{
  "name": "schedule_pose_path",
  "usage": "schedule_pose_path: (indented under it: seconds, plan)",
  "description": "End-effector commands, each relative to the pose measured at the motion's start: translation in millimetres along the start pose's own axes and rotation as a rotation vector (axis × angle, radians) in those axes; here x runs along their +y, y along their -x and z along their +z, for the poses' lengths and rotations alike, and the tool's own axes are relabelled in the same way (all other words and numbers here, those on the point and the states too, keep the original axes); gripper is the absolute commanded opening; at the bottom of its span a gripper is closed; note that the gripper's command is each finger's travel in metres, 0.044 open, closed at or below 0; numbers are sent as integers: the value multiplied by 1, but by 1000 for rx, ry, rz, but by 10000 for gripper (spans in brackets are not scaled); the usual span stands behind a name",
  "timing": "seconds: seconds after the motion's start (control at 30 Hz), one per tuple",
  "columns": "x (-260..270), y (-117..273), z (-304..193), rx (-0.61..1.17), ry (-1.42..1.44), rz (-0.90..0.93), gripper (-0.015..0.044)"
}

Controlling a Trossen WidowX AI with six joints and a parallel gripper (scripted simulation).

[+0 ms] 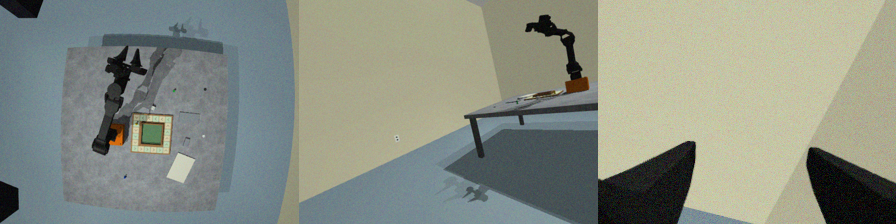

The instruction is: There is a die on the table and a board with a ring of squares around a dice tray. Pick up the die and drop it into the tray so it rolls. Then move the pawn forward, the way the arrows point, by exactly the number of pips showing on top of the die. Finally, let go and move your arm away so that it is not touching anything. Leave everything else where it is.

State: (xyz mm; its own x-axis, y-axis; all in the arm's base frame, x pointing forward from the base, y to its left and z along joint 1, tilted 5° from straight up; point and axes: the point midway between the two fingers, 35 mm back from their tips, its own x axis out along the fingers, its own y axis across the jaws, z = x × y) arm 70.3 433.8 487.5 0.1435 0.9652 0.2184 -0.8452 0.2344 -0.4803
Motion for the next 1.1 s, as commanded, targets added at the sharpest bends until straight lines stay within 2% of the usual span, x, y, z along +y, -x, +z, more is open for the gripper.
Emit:
schedule_pose_path:
  seconds: [0.0, 0.27, 0.53, 0.83, 1.07]
  plan:
    - [2, -9, -76, 206, -146, 3, 275]
    - [-1, 5, -200, 546, -432, -65, 275]
    - [-3, 53, -316, 891, -742, -238, 275]
    - [4, 146, -423, 1287, -1097, -593, 275]
    - [28, 242, -476, 1594, -1350, -1024, 275]
